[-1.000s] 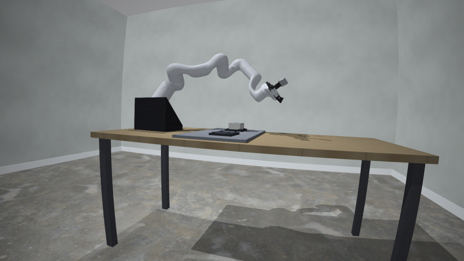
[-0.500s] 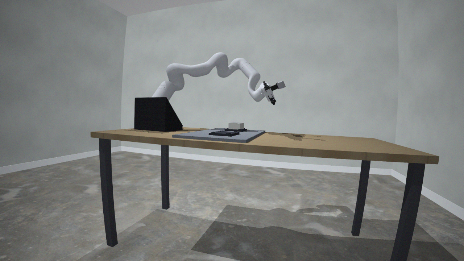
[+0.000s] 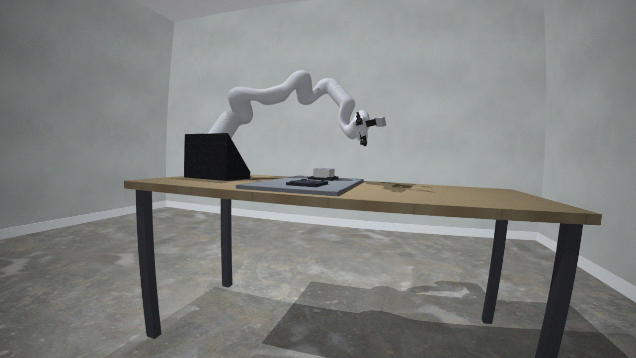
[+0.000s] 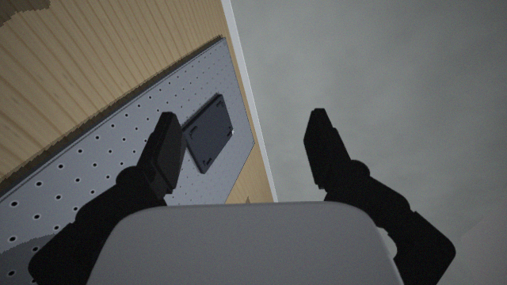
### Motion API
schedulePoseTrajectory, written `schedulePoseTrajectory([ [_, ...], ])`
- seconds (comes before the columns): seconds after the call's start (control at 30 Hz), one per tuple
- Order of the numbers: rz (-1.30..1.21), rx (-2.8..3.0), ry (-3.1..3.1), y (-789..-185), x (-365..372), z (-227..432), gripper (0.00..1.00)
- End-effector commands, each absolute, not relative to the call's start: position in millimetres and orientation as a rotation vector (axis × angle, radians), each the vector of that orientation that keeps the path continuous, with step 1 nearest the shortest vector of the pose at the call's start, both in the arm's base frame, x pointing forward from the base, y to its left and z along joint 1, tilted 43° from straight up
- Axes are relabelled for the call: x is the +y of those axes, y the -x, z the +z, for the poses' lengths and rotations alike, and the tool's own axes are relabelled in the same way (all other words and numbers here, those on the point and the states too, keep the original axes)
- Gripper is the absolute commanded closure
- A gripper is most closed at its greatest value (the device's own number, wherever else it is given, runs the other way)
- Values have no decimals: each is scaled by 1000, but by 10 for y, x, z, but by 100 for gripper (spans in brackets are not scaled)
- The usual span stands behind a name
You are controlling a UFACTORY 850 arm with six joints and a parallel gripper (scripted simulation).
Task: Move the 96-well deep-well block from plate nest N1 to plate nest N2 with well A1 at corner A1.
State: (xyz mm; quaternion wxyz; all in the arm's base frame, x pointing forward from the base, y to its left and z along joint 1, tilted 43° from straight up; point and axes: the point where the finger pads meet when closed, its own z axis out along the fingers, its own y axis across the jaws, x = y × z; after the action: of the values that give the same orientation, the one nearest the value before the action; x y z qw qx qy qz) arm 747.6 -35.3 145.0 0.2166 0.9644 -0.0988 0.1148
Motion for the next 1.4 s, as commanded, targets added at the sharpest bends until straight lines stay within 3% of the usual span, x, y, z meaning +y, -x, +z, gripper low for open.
schedulePoseTrajectory([
  [0.0, 230, -198, -2709, -7339, -337, 1402, 0],
  [1.37, -232, 597, -2999, -6284, 113, 1097, 0],
])
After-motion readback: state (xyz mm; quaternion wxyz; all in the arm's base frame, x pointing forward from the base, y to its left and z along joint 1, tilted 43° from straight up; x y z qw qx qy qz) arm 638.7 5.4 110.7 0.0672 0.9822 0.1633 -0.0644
